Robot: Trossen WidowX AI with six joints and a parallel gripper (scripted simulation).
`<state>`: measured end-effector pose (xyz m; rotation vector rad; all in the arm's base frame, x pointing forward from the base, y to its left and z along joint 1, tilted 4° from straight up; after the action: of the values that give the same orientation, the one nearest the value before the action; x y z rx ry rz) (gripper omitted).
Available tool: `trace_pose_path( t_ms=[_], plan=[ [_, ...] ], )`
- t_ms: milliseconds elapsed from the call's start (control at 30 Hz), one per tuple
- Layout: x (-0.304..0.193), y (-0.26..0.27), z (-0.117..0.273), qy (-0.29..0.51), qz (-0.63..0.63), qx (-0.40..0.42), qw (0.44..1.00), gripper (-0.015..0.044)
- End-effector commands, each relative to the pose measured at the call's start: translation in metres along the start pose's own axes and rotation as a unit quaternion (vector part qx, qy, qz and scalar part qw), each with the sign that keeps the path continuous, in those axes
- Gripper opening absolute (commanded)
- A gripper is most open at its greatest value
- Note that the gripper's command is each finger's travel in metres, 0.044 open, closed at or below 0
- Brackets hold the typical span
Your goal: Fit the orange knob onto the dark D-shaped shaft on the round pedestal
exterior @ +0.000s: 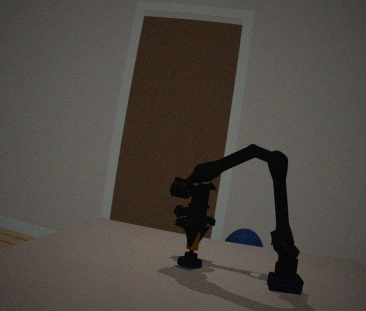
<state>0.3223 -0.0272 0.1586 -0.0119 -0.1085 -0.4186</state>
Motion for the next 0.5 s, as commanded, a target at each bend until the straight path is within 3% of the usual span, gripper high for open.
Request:
trace_pose_path(
  t_ms=[0,467],
  plan=[
    [0.0007,0.0002,-0.0002,-0.002,-0.010,0.000,1.000,0.0000],
    [0.0022,-0.0001,-0.0033,-0.002,0.001,0.000,1.000,0.0000]
  ],
)
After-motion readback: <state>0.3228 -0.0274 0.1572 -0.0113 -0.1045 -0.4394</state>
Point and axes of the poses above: the point midway between the two fingers, 35 mm back from their tips, its own z axis back along the fingers, its own y axis across the jaws, x = y × z, the point moved 6 cm from there along z, back along the fingers, and after that the axes turned 15 degrees about -z, right-handed, at the moved point
